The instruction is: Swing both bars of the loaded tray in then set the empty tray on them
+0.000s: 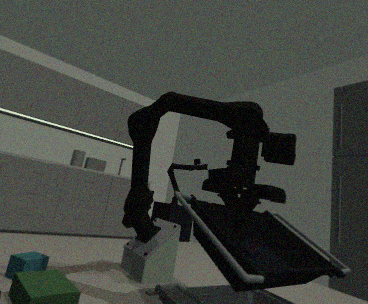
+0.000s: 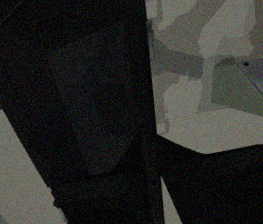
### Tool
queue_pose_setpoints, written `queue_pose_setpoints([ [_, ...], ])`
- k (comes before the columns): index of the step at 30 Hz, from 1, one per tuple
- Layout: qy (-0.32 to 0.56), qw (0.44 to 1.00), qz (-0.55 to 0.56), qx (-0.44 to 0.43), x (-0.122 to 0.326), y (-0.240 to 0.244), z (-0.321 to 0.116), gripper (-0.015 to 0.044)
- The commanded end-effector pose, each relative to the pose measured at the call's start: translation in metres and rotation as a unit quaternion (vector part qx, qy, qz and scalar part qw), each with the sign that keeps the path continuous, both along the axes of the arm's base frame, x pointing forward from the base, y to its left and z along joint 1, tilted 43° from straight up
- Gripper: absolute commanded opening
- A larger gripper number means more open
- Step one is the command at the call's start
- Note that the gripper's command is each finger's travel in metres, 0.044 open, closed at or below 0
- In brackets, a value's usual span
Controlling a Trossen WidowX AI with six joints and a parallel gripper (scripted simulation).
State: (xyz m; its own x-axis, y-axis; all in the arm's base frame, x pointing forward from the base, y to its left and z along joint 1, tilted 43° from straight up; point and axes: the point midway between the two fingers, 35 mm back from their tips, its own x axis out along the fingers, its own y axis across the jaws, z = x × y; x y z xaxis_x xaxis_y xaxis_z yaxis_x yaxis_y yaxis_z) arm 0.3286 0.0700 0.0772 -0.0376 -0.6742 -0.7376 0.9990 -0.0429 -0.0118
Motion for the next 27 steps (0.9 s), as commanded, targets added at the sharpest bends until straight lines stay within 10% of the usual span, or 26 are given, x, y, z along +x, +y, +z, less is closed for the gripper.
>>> queue_pose_setpoints([
  [1, -0.033, 0.999, -0.016, -0.001, 0.0017, -0.0011, 0.0098, 0.0000],
  [27, -0.037, 0.999, -0.020, -0.002, 0.0017, -0.0022, 0.0106, 0.0000],
])
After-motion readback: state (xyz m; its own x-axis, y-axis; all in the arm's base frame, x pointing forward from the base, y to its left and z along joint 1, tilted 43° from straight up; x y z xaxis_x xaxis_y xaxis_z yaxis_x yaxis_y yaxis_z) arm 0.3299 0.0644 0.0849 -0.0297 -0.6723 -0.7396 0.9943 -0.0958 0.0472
